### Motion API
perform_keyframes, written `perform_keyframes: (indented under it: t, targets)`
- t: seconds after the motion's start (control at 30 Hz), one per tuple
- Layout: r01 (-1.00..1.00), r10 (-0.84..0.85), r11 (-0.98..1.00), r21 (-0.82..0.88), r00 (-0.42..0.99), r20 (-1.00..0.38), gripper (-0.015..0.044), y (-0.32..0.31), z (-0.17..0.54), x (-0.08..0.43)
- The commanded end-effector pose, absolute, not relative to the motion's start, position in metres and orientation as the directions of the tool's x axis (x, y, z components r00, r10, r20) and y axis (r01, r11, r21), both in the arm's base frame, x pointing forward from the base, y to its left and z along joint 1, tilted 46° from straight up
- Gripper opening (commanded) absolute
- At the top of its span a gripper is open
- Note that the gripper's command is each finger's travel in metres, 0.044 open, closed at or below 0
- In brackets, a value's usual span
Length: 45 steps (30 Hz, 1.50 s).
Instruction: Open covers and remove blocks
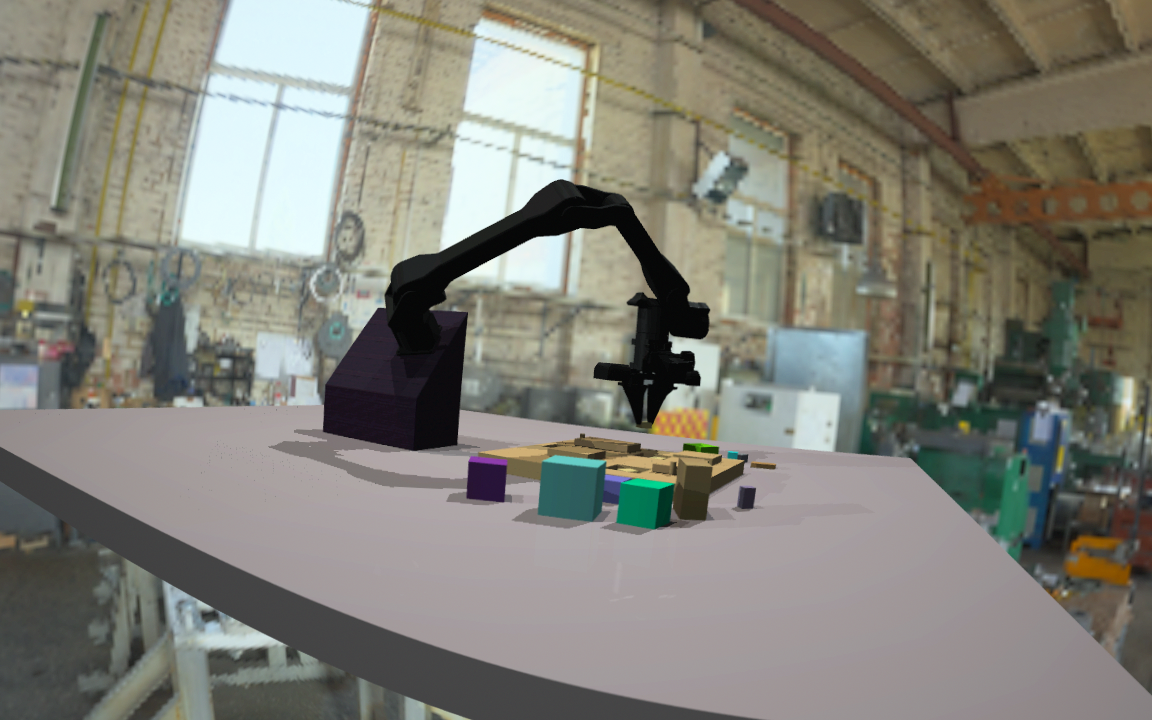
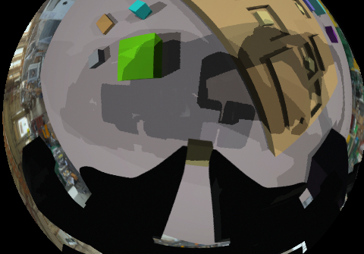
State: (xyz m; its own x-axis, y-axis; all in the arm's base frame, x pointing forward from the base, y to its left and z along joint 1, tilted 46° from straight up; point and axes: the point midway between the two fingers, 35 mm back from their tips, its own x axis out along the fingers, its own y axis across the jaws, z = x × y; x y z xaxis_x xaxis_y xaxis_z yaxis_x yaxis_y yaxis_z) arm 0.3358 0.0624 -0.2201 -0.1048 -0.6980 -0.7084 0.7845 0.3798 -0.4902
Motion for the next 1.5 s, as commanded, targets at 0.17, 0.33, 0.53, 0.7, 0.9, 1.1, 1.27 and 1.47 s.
perform_keyframes:
  t: [0.17,0.33,0.53,0.7,0.9,1.1,1.27,1.47]
  targets:
    - [0.778,-0.704,0.382,-0.5,-0.106,-0.702,0.008,0.05,-0.232,0.331]
    - [0.778,-0.705,0.381,-0.5,-0.106,-0.702,0.008,0.045,-0.237,0.33]
    - [0.778,-0.705,0.38,-0.501,-0.106,-0.701,0.008,0.037,-0.244,0.328]
    - [0.778,-0.706,0.38,-0.501,-0.106,-0.7,0.008,0.032,-0.249,0.326]
    - [0.778,-0.707,0.379,-0.502,-0.107,-0.699,0.008,0.025,-0.254,0.324]
    - [0.784,-0.703,0.375,-0.495,-0.108,-0.703,0.0159,0.027,-0.252,0.326]
    - [0.784,-0.703,0.375,-0.495,-0.108,-0.703,0.029,0.027,-0.252,0.326]
    - [0.784,-0.702,0.375,-0.495,-0.108,-0.703,0.044,0.028,-0.251,0.327]
